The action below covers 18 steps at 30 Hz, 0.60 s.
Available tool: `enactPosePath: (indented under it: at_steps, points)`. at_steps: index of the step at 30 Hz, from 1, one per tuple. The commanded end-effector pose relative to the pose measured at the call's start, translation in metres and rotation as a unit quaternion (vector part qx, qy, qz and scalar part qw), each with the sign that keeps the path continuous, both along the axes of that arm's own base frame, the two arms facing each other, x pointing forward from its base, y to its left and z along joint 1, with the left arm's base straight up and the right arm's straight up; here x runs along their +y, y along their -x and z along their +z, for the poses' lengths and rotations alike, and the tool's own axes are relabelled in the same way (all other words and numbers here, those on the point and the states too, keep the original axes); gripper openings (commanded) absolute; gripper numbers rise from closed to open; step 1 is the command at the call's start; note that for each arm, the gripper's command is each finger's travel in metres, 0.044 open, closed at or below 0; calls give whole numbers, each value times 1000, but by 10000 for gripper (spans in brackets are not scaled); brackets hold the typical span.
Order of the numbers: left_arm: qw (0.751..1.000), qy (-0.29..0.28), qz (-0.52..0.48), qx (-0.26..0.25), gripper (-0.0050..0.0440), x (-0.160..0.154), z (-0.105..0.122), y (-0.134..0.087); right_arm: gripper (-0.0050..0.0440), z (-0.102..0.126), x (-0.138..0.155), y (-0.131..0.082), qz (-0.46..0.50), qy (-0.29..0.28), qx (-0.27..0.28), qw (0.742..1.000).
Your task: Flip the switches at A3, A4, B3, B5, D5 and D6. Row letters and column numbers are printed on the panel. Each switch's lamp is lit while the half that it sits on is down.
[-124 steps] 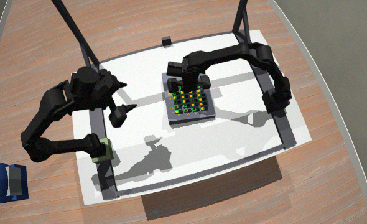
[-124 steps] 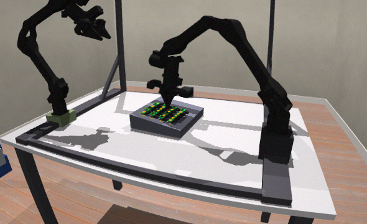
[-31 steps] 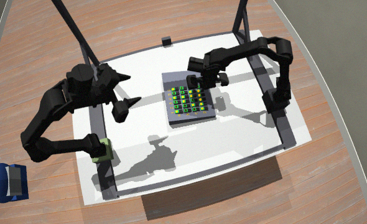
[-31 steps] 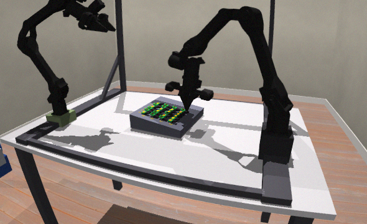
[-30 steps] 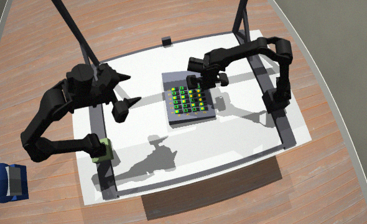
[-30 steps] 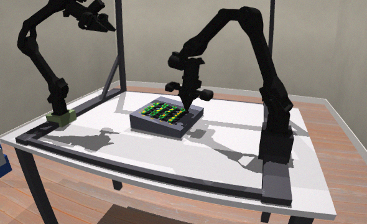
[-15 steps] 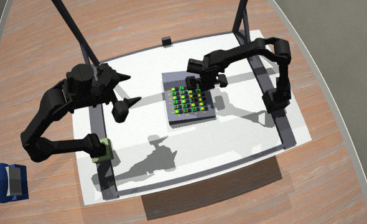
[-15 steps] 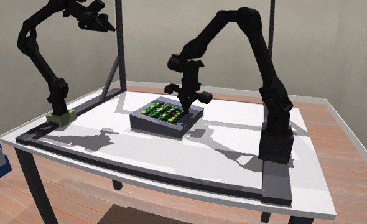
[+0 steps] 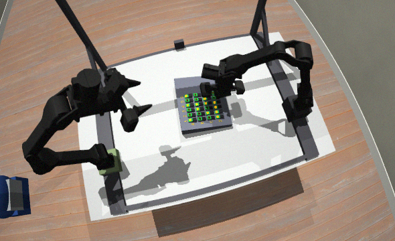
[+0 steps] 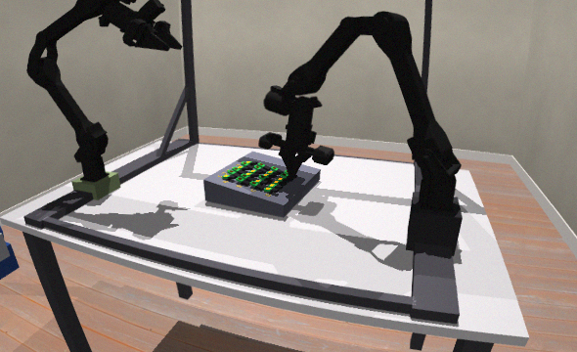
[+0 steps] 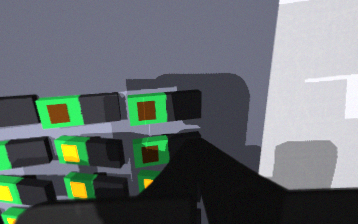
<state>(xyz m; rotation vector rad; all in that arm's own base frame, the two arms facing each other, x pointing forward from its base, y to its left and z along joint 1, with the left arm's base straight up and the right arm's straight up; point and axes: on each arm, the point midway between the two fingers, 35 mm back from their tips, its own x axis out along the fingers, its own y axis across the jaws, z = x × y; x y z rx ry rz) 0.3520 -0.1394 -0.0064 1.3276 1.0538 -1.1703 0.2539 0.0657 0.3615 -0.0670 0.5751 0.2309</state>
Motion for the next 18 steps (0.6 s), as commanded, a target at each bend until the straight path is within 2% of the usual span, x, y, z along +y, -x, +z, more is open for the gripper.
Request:
enactPosePath:
  at_steps: [1, 3, 5, 8, 15, 18]
  points:
    - [1000, -1, 1, 3, -50, 0, -5, 2, 400, 9, -1, 2, 0, -2, -14, 1000]
    - [1000, 5, 1, -12, -50, -3, 11, -7, 400, 9, -1, 2, 0, -2, -14, 1000]
    - [1000, 5, 1, -12, -50, -3, 11, -7, 400, 9, -1, 2, 0, -2, -14, 1000]
    - [1000, 8, 1, -19, -50, -3, 32, -10, 400, 9, -1, 2, 0, -2, -14, 1000]
    - [1000, 3, 1, -5, -50, -5, 25, -9, 400, 9, -1, 2, 0, -2, -14, 1000]
    - [1000, 1, 2, -6, -50, -12, 38, -15, 400, 9, -1, 2, 0, -2, -14, 1000]
